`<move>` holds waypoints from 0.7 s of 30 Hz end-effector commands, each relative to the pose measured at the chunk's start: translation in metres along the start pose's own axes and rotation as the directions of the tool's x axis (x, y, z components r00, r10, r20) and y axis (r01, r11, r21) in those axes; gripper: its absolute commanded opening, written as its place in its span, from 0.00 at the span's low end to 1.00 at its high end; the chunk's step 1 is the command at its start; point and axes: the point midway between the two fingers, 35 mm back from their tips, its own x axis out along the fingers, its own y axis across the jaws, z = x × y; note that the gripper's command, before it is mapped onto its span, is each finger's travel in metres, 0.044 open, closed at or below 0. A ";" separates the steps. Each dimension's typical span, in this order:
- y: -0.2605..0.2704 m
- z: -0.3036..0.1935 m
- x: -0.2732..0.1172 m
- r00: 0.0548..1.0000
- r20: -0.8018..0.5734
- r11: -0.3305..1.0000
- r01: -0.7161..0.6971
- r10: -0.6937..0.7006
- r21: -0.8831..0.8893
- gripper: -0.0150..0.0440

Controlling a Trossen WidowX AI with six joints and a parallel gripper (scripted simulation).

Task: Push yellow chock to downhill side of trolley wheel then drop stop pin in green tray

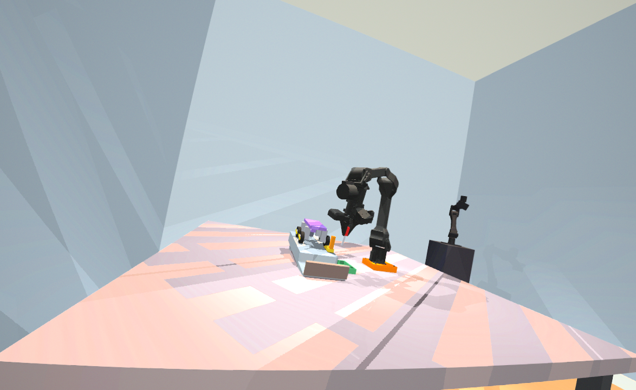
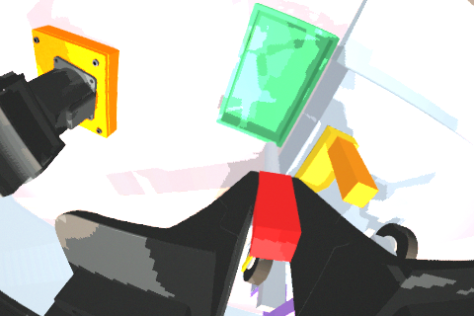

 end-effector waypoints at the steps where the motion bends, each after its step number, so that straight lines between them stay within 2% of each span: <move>1: 0.001 -0.001 -0.002 0.999 0.026 0.993 0.021 -0.019 -0.113 0.25; 11: 0.002 -0.003 -0.001 0.996 0.080 0.914 0.064 -0.034 -0.401 0.25; 21: 0.002 -0.005 -0.001 0.990 0.134 0.750 0.119 -0.041 -0.650 0.25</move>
